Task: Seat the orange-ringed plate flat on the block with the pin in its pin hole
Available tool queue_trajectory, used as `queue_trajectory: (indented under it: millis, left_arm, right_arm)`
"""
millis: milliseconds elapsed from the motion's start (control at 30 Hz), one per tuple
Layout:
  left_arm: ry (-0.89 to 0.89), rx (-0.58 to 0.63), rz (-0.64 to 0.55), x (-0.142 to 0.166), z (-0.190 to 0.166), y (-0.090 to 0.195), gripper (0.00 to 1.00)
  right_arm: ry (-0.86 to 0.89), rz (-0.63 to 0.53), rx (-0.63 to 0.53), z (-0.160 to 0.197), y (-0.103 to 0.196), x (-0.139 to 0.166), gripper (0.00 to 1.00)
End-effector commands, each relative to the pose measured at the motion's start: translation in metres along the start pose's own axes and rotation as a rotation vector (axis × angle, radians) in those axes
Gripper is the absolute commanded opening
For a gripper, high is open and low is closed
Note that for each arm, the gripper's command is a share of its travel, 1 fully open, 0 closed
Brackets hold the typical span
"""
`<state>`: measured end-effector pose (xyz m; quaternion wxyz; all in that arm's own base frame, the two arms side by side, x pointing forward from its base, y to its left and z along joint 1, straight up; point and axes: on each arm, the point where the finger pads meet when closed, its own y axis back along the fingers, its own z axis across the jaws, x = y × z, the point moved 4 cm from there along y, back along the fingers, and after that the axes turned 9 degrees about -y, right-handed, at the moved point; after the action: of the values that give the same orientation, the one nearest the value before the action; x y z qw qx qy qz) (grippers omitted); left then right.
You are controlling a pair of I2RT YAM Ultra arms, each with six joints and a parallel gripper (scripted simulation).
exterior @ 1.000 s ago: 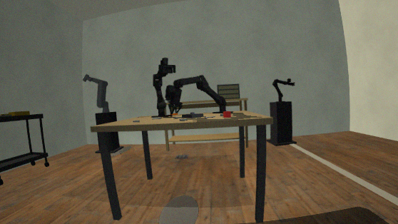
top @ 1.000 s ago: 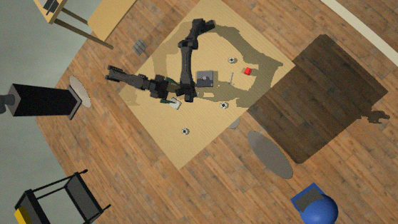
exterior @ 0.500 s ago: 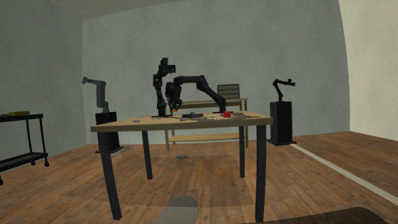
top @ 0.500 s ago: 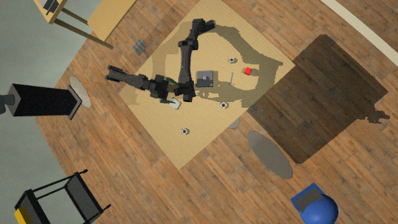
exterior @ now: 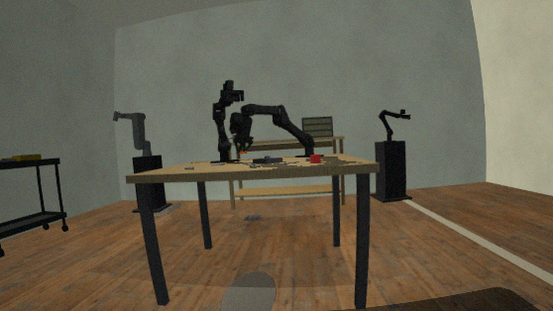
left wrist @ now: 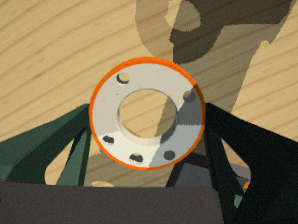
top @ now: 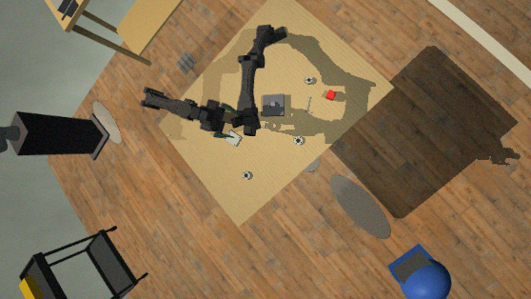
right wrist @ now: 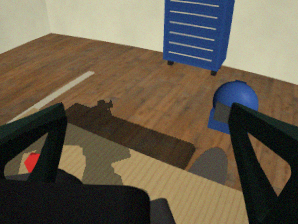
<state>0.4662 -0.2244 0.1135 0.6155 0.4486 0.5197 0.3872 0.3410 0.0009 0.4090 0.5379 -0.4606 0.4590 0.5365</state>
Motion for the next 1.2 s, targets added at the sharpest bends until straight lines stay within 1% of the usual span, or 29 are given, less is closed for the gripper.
queue_trajectory:
  millis: [0, 33, 100, 133, 167, 200, 233, 267, 367, 433, 467, 500, 533, 600, 633, 700, 733, 800, 833, 900, 1000, 1033, 1167]
  left_arm:
    - [0.016, 0.006, -0.01, 0.003, 0.0, 0.006, 0.0]
    - [0.016, 0.005, -0.011, 0.003, 0.001, 0.006, 0.0]
    - [0.089, 0.003, 0.011, 0.007, 0.001, 0.006, 0.0]
    - [0.119, -0.03, 0.009, 0.002, 0.001, 0.022, 0.0]
    - [0.156, -0.024, 0.016, -0.002, -0.001, 0.018, 0.0]
    - [0.218, 0.001, 0.037, 0.001, -0.009, 0.015, 0.0]
    - [0.279, 0.003, 0.05, 0.003, -0.009, 0.014, 0.0]
    - [0.332, -0.02, 0.053, 0.002, -0.007, 0.014, 0.0]
    - [0.471, -0.034, 0.076, 0.002, -0.008, 0.012, 0.0]
    - [0.471, -0.034, 0.076, 0.002, -0.008, 0.012, 0.0]
    - [0.524, -0.044, 0.081, 0.008, -0.007, 0.014, 0.0]
    - [0.558, -0.046, 0.088, 0.004, -0.009, 0.014, 0.0]
    - [0.513, -0.042, 0.079, 0.005, -0.007, 0.014, 0.0]
    - [0.602, -0.049, 0.096, 0.007, -0.009, 0.014, 0.0]
    - [0.549, -0.044, 0.086, 0.006, -0.008, 0.014, 0.0]
    - [0.638, -0.052, 0.103, 0.008, -0.01, 0.014, 0.0]
    - [0.624, -0.051, 0.1, 0.008, -0.01, 0.014, 0.0]
    - [0.715, -0.06, 0.115, 0.011, -0.012, 0.015, 0.0]
    - [0.701, -0.058, 0.113, 0.011, -0.011, 0.015, 0.0]
    - [0.788, -0.068, 0.128, 0.013, -0.013, 0.015, 0.0]
    - [0.774, -0.066, 0.125, 0.013, -0.013, 0.015, 0.0]
    - [0.825, -0.073, 0.133, 0.018, -0.013, 0.016, 0.0]
    - [0.971, -0.093, 0.158, 0.018, -0.018, 0.016, 0.0]
  right_arm:
    - [-0.001, 0.017, 0.002, 0.0, -0.001, 0.007, 1.0]
    - [-0.001, 0.017, 0.002, 0.0, -0.001, 0.007, 1.0]
    - [-0.001, 0.017, 0.002, 0.0, -0.001, 0.007, 1.0]
    - [-0.001, 0.017, 0.002, 0.0, -0.001, 0.007, 1.0]
    - [-0.001, 0.003, 0.0, 0.001, 0.0, 0.002, 1.0]
    - [-0.001, 0.017, 0.002, 0.0, -0.001, 0.007, 1.0]
    - [-0.001, 0.017, 0.002, 0.0, -0.001, 0.007, 1.0]
    - [-0.001, 0.017, 0.002, 0.0, -0.001, 0.007, 1.0]
    - [-0.001, 0.017, 0.002, 0.0, -0.001, 0.007, 1.0]
    - [-0.001, 0.017, 0.002, 0.0, -0.001, 0.007, 1.0]
    - [-0.001, 0.017, 0.002, 0.0, -0.001, 0.007, 1.0]
    - [-0.001, 0.017, 0.002, 0.0, -0.001, 0.007, 1.0]
    - [-0.001, 0.017, 0.002, 0.0, -0.001, 0.007, 1.0]
    - [-0.001, 0.017, 0.002, 0.0, -0.001, 0.007, 1.0]
    - [-0.001, 0.017, 0.002, 0.0, -0.001, 0.007, 1.0]
    - [-0.001, 0.017, 0.002, 0.0, -0.001, 0.007, 1.0]
    - [-0.001, 0.017, 0.002, 0.0, -0.001, 0.007, 1.0]
    - [-0.001, 0.017, 0.002, 0.0, -0.001, 0.007, 1.0]
    - [-0.001, 0.017, 0.002, 0.0, -0.001, 0.007, 1.0]
    - [-0.001, 0.017, 0.002, 0.0, -0.001, 0.007, 1.0]
    - [-0.001, 0.017, 0.002, 0.0, -0.001, 0.007, 1.0]
    - [-0.001, 0.017, 0.002, 0.0, -0.001, 0.007, 1.0]
    - [-0.001, 0.017, 0.002, 0.0, -0.001, 0.007, 1.0]
